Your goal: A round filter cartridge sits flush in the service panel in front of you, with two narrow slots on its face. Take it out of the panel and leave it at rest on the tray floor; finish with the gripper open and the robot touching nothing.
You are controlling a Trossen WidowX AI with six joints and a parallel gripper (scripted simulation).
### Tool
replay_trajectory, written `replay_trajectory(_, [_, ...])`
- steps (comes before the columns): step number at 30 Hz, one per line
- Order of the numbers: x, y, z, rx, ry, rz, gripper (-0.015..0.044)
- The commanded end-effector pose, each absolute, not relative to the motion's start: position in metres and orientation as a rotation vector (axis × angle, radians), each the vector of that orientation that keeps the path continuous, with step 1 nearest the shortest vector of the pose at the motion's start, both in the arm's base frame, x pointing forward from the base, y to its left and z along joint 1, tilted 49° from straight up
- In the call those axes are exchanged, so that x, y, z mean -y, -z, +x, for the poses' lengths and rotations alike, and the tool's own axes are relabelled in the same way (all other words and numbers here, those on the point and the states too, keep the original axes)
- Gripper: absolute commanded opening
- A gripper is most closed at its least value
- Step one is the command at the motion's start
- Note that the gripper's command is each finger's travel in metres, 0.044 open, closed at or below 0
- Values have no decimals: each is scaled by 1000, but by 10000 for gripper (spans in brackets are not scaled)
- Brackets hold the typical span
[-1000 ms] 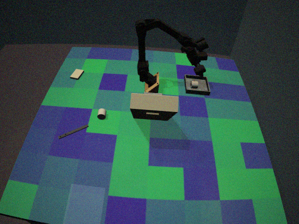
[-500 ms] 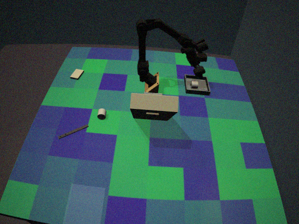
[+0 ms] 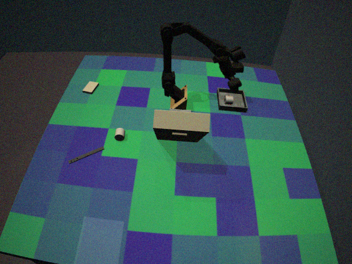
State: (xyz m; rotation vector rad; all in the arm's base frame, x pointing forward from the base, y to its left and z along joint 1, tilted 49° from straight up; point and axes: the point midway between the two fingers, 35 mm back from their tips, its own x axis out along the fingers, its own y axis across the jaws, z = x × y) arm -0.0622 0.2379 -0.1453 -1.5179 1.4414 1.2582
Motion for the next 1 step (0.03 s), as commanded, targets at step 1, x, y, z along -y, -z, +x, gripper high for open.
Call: replay_trajectory(1, [-238,146,-62,-1442,-1258,-1516,440])
